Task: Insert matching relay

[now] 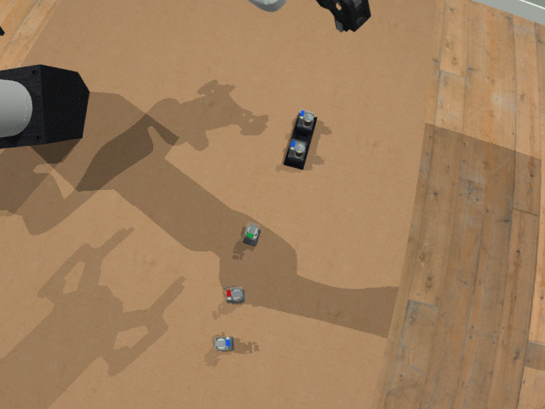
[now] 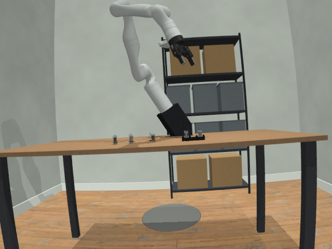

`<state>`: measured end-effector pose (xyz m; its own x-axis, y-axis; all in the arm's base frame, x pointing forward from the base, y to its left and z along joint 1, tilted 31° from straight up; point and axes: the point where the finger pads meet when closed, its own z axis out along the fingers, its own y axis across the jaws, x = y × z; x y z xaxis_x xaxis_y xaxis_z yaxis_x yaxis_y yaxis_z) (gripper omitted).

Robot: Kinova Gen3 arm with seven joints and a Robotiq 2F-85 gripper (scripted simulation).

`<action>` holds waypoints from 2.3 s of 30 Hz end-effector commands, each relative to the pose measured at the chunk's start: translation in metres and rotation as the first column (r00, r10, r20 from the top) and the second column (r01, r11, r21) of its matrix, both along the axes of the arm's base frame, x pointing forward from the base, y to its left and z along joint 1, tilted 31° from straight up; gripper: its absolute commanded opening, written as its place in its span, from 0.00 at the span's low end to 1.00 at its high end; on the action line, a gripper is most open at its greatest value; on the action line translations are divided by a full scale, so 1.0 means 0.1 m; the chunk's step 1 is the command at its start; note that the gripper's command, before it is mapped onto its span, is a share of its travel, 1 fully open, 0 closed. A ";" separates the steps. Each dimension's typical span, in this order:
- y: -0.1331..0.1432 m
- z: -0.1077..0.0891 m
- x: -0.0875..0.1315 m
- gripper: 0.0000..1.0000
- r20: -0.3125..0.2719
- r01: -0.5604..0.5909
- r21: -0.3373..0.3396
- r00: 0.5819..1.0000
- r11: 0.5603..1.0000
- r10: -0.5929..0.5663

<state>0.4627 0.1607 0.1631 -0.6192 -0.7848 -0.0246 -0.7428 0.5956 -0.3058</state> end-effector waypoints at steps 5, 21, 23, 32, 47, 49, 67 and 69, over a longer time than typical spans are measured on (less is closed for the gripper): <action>0.01 0.01 0.00 1.00 0.001 -0.001 0.001 1.000 1.000 0.001; 0.00 -0.03 0.02 1.00 -0.004 -0.007 -0.007 1.000 1.000 0.007; -0.02 -0.11 0.05 1.00 -0.014 -0.020 -0.024 1.000 1.000 0.020; -0.20 -0.87 0.26 1.00 -0.121 -0.146 -0.163 0.984 0.976 0.127; -0.56 -1.96 0.37 1.00 -0.304 -0.345 -0.302 0.919 0.889 0.253; -0.61 -2.11 0.37 1.00 -0.330 -0.373 -0.315 0.905 0.873 0.267; -0.77 -2.48 0.34 0.00 -0.398 -0.444 -0.341 0.867 0.829 0.300; -0.77 -2.48 0.34 0.00 -0.398 -0.444 -0.341 0.867 0.829 0.300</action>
